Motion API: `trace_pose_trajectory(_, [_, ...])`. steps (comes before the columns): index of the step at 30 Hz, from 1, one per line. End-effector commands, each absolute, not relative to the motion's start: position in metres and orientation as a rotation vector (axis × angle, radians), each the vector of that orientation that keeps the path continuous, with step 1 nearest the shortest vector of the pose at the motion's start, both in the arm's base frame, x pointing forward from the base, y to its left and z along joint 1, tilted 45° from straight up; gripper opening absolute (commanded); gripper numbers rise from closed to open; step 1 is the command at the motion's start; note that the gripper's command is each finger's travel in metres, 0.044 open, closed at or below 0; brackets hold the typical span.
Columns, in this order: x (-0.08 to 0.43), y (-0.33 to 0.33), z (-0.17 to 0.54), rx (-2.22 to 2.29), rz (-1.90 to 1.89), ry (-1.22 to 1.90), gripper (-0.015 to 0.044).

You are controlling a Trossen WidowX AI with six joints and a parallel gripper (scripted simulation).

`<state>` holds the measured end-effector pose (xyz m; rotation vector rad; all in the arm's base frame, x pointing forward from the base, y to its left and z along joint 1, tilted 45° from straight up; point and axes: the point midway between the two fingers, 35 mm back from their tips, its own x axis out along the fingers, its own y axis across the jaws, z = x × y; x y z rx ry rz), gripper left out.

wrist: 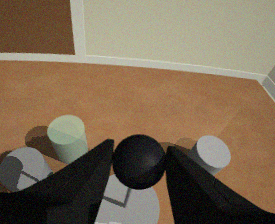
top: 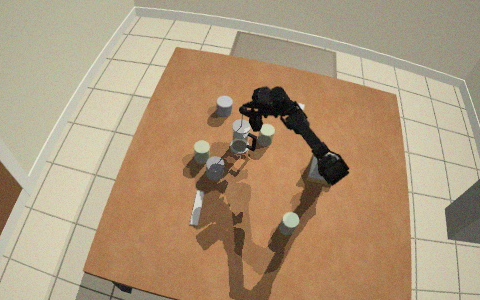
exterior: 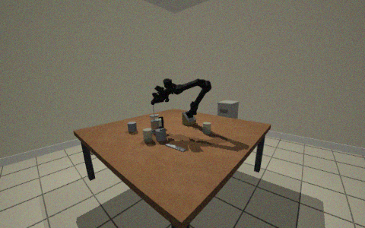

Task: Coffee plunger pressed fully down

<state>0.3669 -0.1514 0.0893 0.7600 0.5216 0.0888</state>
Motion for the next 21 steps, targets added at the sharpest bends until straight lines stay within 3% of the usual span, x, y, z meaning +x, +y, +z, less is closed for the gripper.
trace_pose_trajectory(1, [0.365,-0.136,0.069,0.781,0.097,0.567,0.0122])
trace_pose_trajectory(21, [0.368,-0.112,0.046,0.783,0.097,0.564,0.0122])
